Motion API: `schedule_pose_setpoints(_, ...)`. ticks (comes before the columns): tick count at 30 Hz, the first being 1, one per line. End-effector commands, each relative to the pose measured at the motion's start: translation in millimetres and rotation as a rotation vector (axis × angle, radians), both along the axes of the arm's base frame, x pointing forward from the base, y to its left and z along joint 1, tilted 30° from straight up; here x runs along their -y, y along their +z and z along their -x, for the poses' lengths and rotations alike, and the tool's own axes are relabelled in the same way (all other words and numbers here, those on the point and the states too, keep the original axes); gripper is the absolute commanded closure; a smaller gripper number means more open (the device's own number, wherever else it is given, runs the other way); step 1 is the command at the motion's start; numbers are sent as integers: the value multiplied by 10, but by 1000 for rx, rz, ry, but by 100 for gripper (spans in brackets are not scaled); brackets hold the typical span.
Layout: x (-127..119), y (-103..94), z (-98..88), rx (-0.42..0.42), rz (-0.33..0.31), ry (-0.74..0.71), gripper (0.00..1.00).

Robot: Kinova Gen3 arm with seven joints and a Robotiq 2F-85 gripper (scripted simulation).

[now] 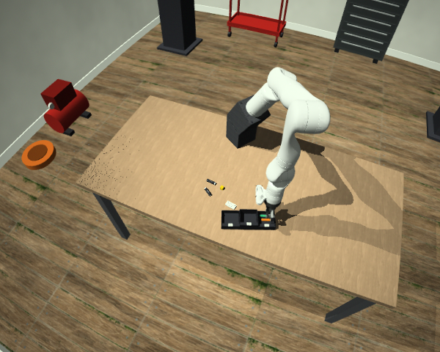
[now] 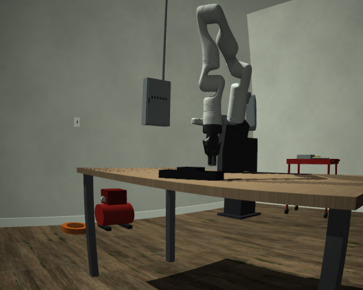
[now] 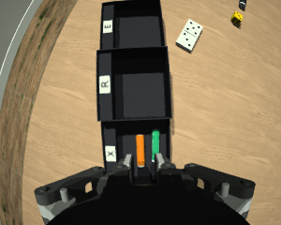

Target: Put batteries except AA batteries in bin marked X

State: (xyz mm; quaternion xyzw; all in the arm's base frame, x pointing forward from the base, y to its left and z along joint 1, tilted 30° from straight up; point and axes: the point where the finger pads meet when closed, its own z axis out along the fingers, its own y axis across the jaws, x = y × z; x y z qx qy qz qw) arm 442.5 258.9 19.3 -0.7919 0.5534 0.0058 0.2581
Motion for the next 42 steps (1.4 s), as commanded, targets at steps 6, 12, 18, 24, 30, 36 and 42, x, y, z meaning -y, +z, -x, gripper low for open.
schedule_pose_setpoints(6,100,148,52,-1,5,2,76)
schedule_pose_setpoints(12,109,159,40,3,6,3,76)
schedule_pose_setpoints(18,95,155,26,4,1,-3,76)
schedule_pose_setpoints(24,95,155,26,4,1,-3,76)
schedule_pose_setpoints(30,95,155,26,4,1,-3,76)
schedule_pose_setpoints(36,95,155,26,4,1,-3,76)
schedule_pose_setpoints(42,95,155,26,4,1,-3,76)
